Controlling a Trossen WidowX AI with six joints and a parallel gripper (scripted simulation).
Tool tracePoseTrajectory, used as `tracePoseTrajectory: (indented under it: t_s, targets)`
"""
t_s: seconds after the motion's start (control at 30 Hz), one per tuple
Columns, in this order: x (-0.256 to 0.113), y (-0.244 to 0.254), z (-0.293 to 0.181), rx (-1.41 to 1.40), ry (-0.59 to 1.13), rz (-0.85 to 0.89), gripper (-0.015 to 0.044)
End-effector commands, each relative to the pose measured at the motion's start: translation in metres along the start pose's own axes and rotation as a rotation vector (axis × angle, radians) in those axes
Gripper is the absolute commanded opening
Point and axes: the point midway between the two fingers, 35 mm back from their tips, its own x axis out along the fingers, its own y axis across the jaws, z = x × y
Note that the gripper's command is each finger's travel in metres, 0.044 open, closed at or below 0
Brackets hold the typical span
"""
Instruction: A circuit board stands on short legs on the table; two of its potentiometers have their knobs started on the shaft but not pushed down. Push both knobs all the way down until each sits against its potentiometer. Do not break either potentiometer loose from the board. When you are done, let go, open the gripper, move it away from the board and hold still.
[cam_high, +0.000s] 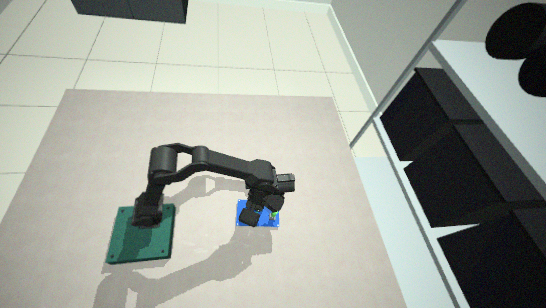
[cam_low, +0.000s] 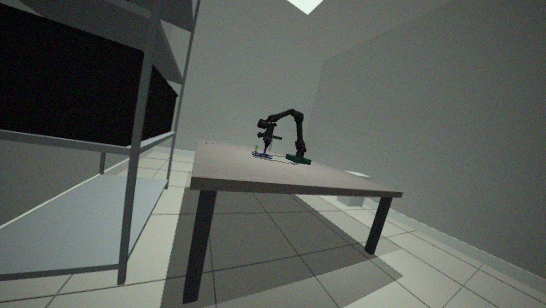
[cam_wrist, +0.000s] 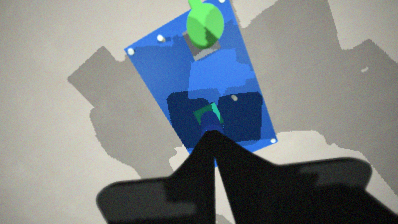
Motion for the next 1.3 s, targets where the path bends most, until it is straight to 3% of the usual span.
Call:
tracePoseTrajectory:
  t_s: [0.0, 0.83, 1.1, 1.27]
  targets:
    - [0.006, 0.000, 0.001, -0.004, 0.003, -0.008, 0.0000]
    - [-0.019, 0.000, 0.001, -0.004, 0.003, -0.008, 0.0000]
    - [-0.013, 0.000, 0.000, 0.000, 0.014, -0.008, 0.0210]
    - [-0.009, -0.026, 0.007, 0.075, 0.010, -0.051, 0.0079]
